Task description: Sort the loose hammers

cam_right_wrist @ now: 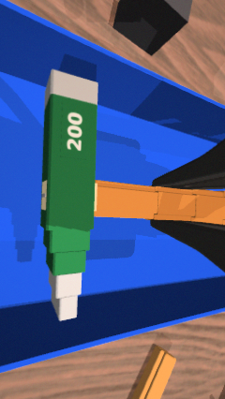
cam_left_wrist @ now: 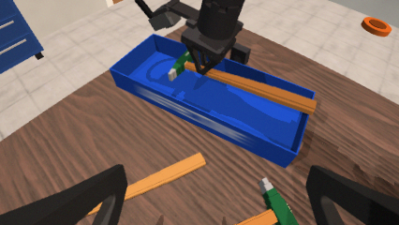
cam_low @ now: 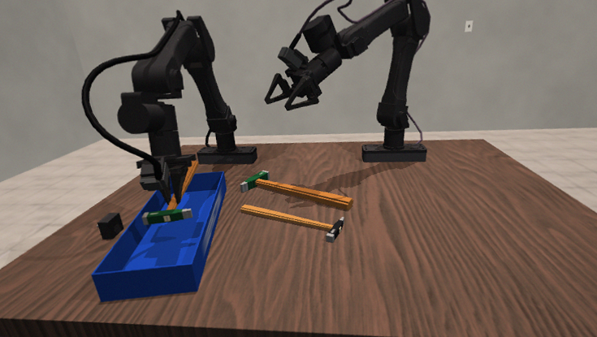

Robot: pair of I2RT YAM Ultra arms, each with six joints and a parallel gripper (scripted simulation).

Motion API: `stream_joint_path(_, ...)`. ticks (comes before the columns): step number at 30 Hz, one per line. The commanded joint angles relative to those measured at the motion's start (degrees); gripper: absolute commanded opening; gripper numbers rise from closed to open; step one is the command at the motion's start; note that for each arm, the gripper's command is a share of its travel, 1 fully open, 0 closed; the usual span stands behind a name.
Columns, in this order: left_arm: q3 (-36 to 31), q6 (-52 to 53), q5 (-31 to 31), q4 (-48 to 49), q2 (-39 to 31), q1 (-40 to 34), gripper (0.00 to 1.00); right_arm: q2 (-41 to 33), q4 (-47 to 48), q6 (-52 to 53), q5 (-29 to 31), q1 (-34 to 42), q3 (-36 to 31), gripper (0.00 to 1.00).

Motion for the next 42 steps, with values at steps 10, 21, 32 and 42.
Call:
stream_joint_path(10, 2.0, 0.0, -0.3, 0.2, 0.5, -0.4, 1.00, -0.1, -1.6, 0.6, 0.2, -0.2, 4.5, 0.10)
stream_joint_path(21, 2.0, 0.0, -0.3, 0.2, 0.5, -0.4, 1.00, -0.1, 5.3, 1.1, -0.1, -0.2, 1.5, 0.10)
stream_joint_path(32, 2.0, 0.0, -0.3, 0.2, 0.5, -0.4, 1.00, 0.4, 10.6, 1.2, -0.2, -0.2, -3.9, 0.10)
stream_joint_path(42, 2.0, 0.0, -0.3, 0.2, 0.5, -0.4, 1.00, 1.7, 14.8, 1.3, -0.2, -0.2, -7.2, 0.10)
